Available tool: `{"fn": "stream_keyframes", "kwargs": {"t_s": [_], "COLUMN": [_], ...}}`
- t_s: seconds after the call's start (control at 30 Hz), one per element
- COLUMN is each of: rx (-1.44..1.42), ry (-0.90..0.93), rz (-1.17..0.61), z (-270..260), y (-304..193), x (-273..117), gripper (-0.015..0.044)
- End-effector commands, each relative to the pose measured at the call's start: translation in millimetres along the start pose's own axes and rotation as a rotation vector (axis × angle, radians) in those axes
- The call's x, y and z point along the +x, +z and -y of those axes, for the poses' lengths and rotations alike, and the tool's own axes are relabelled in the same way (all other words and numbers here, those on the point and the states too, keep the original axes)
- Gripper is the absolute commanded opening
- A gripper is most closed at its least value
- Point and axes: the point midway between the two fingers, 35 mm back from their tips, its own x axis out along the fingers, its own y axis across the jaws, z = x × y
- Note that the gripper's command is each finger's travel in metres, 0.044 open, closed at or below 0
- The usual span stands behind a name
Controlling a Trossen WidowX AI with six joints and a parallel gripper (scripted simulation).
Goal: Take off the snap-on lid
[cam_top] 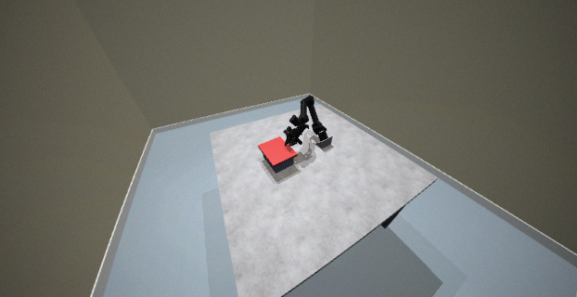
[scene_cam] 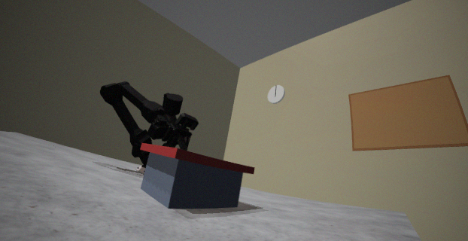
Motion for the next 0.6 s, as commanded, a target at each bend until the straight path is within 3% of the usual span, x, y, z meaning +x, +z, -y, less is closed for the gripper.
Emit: {"fn": "stream_keyframes", "kwargs": {"t_s": [0.0,0.57], "rx": [0.000,0.000], "ry": [0.004,0.004], "rz": [0.001,0.001], "z": [-2.0,-3.8], "y": [-0.5,-0.5], "x": [-1.9,-5.1], "gripper": [0.0000,0.0000]}}
